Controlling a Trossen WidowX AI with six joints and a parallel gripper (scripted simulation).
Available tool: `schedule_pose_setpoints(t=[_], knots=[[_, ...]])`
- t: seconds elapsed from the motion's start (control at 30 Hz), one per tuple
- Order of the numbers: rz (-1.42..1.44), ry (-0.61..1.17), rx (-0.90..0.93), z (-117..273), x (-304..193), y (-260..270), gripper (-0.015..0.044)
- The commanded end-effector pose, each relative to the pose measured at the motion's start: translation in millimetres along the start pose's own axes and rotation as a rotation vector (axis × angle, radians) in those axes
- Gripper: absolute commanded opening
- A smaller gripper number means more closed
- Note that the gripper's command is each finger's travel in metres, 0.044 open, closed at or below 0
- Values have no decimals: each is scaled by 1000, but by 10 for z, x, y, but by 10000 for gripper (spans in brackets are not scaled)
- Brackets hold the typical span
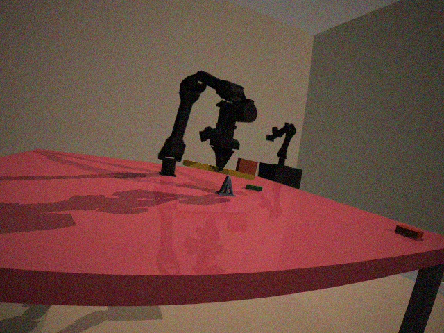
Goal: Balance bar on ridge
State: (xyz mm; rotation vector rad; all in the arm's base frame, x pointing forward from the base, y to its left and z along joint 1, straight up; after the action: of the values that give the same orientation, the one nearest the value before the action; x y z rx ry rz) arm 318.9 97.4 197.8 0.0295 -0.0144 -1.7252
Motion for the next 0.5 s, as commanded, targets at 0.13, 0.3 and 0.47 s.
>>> schedule_pose_setpoints(t=[0.13, 0.3, 0.47], knots=[[-2, 1, 0, -12, -4, 2, 0], [-2, 1, 0, -17, -4, 2, 0], [-2, 1, 0, -21, -4, 2, 0]])
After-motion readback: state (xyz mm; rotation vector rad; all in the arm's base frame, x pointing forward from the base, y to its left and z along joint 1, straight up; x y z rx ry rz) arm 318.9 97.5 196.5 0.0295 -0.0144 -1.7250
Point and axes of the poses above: the point midway between the two fingers, 35 mm back from their tips, its own z axis back along the fingers, its own y axis across the jaws, x = y × z, the point moved 8 cm from there along z, back along the fingers, and after that the axes turned 2 degrees about z, right-handed, at the moved point
